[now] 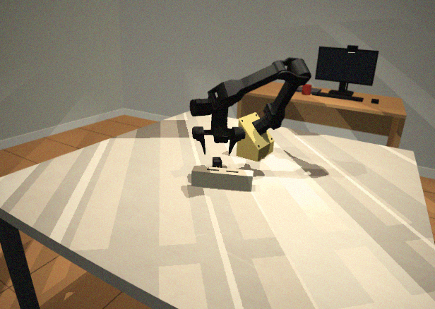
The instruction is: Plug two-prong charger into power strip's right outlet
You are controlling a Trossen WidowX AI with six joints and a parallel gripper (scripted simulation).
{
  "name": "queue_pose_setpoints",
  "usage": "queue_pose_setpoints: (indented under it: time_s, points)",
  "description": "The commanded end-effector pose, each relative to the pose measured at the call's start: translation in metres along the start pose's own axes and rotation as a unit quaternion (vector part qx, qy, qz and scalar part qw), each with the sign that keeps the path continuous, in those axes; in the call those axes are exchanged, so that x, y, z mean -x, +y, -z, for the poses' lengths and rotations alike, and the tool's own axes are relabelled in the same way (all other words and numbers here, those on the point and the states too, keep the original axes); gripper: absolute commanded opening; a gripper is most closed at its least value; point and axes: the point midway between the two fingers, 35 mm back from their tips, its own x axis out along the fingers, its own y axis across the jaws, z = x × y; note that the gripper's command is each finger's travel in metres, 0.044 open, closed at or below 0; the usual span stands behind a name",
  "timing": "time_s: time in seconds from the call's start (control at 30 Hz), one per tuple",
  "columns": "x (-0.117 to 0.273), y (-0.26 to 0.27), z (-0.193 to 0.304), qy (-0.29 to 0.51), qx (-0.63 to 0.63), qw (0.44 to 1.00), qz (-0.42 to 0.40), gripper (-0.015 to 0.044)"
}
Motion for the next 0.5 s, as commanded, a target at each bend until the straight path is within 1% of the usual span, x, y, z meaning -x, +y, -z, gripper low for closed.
queue_pose_setpoints:
  time_s: [0.0,0.47]
  points:
    - [-0.007,0.002,0.002,0.0,-0.007,1.0,-0.005,0.044]
    - [-0.027,0.001,0.0,0.0,-0.007,1.0,-0.005,0.044]
